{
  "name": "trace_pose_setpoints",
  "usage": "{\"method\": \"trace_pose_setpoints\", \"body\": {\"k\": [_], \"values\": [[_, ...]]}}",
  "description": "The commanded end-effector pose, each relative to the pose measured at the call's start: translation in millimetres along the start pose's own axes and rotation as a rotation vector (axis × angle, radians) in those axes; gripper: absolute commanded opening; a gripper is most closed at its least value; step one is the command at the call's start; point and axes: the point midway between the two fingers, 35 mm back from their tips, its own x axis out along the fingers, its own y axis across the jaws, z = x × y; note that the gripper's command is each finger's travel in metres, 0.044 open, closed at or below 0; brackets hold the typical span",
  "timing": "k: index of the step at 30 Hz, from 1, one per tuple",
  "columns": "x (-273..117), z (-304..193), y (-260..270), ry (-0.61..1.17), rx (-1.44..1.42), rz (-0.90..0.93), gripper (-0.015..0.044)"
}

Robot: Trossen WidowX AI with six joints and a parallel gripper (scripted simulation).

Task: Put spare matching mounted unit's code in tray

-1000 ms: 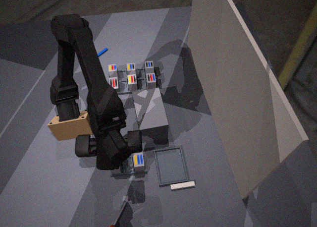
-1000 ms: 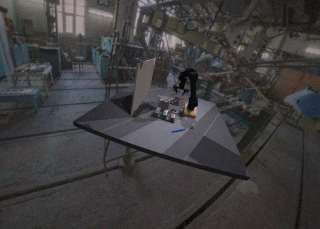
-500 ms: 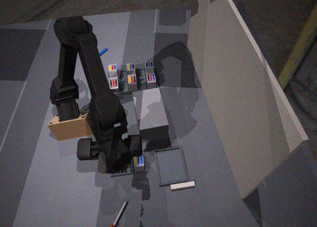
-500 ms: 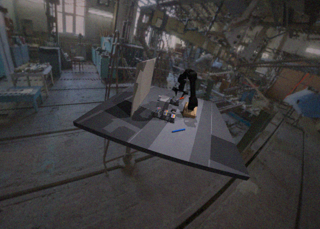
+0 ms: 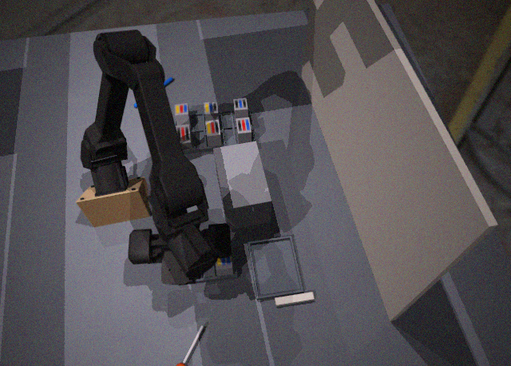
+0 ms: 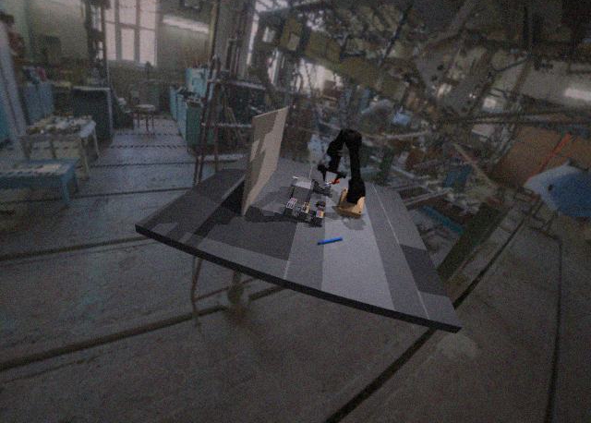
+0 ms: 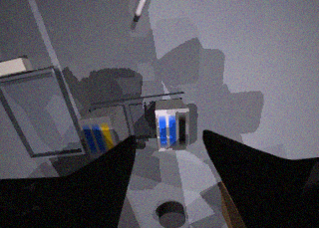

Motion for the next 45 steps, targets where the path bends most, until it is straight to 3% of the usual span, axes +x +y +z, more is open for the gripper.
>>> {"method": "trace_pose_setpoints", "body": {"k": [1,37,42,45], "values": [[9,-1,-1,0.012,0.01,-0.002,0.03],[52,-5,-4,0.014,0.009,-0.002,0.03],[51,-4,-4,0.01,0.002,-0.004,0.0169],[51,-4,-4,0.01,0.002,-0.004,0.0149]]}}
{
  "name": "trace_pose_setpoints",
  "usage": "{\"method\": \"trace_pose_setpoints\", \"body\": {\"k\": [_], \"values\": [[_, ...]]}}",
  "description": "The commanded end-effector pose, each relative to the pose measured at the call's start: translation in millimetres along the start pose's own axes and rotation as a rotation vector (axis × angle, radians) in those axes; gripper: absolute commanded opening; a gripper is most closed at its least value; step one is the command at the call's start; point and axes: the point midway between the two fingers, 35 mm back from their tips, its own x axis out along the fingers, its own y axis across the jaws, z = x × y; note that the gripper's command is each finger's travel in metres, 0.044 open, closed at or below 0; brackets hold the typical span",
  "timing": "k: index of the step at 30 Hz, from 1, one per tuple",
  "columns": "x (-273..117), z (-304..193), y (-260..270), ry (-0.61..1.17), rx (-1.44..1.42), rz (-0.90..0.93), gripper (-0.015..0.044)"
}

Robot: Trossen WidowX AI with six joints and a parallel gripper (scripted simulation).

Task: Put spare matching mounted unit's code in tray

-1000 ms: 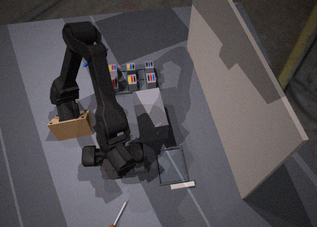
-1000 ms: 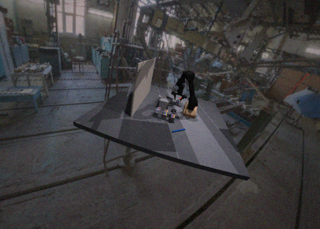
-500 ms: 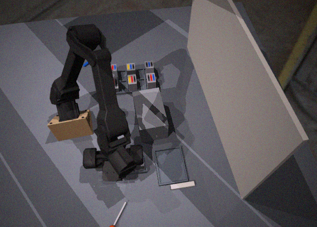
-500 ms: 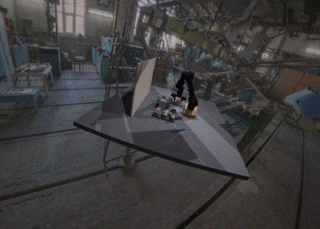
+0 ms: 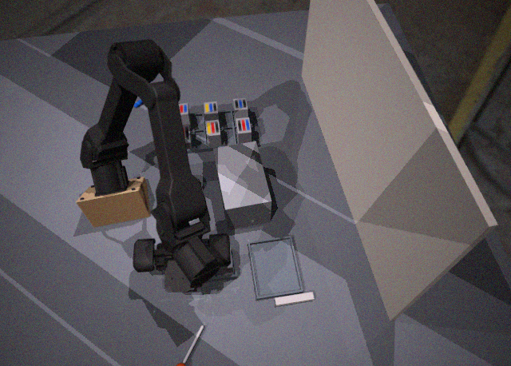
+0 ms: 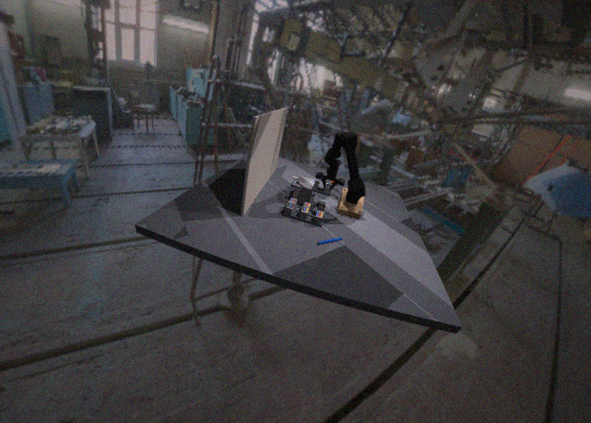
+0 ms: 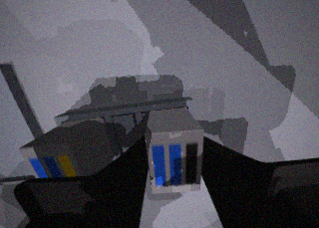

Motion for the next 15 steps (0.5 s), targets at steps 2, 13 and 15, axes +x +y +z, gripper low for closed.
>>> {"method": "trace_pose_setpoints", "body": {"k": [2,13,15], "values": [[-0.1,0.1,0.1,0.0,0.0,0.0,0.0135],[-0.1,0.1,0.1,0.0,0.0,0.0,0.0],[-0.1,0.1,0.1,0.0,0.0,0.0,0.0]]}}
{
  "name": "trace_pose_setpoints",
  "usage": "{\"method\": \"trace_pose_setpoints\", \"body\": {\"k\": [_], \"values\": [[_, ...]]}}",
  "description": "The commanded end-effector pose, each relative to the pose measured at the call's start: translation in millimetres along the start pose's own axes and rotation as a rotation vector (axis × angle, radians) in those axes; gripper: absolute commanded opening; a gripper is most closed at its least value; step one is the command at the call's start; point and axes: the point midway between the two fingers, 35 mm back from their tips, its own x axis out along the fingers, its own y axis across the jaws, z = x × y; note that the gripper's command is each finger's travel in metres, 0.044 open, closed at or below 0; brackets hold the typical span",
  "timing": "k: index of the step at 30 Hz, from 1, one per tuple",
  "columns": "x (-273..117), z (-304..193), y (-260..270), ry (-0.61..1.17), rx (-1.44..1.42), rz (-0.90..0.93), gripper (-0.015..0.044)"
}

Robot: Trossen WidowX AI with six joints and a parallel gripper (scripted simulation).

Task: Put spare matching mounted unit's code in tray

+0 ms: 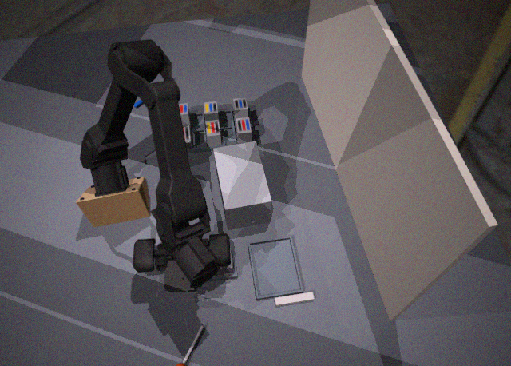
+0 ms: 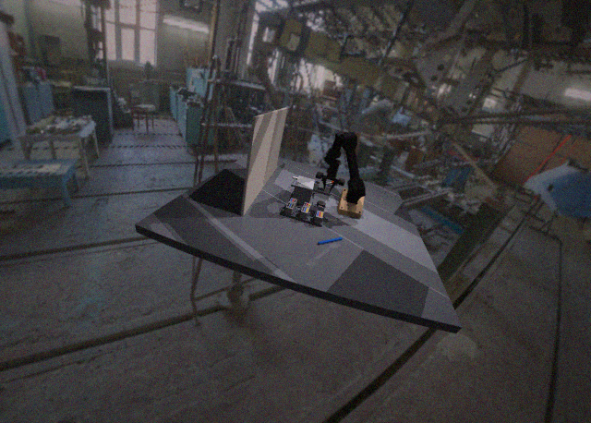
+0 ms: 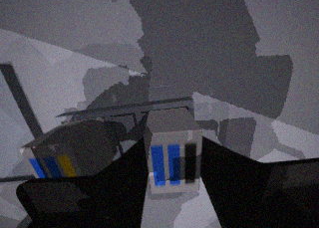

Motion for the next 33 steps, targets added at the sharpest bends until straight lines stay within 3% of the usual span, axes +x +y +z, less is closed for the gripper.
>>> {"method": "trace_pose_setpoints", "body": {"k": [1,12,20,33], "values": [[0,0,0,0.0,0.0,0.0,0.0],[-74,1,0,0.001,0.007,0.001,0.0],[-80,1,0,0.005,0.015,0.004,0.0],[-149,1,-3,0.001,0.009,0.0,0.0]]}}
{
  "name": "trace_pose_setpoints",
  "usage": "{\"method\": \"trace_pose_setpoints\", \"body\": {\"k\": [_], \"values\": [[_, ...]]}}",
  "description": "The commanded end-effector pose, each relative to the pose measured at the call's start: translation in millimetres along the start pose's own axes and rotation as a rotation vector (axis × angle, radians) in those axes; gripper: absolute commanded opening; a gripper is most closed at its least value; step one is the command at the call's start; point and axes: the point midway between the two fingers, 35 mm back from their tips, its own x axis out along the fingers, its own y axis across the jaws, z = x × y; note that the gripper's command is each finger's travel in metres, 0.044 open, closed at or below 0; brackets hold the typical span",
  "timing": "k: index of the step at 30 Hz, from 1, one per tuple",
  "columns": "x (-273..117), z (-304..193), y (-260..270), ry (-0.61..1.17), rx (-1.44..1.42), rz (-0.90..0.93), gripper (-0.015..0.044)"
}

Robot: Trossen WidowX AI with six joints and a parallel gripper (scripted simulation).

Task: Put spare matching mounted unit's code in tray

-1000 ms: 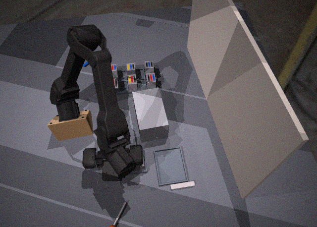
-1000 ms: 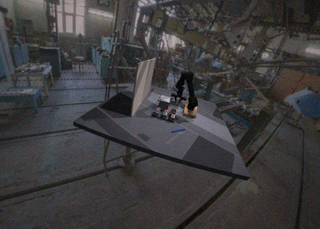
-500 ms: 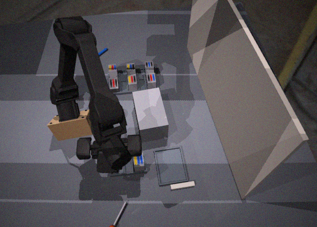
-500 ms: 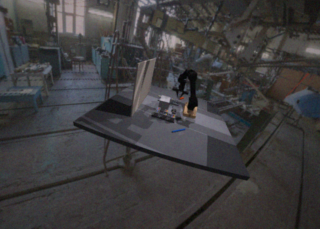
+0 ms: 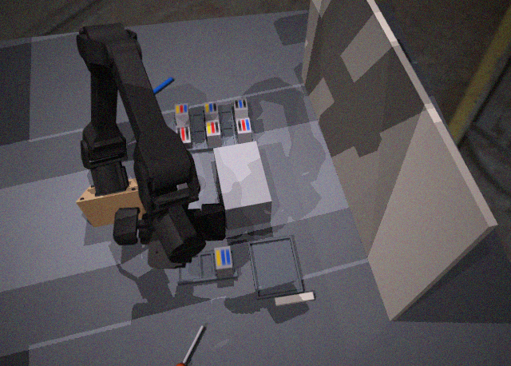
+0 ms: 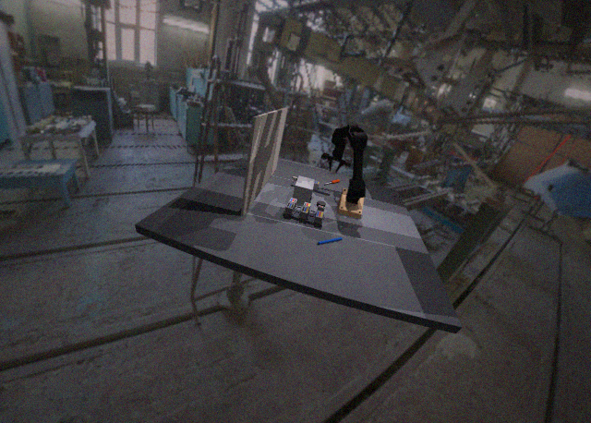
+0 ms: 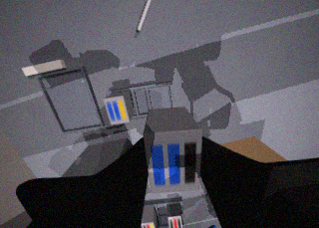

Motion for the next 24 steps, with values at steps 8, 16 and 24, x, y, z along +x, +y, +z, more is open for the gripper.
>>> {"method": "trace_pose_setpoints", "body": {"k": [8,16,24], "values": [[-24,2,9,-0.021,-0.011,0.005,0.0],[-31,9,41,-0.028,-0.015,0.008,0.0],[-34,11,77,-0.035,-0.029,0.009,0.0]]}}
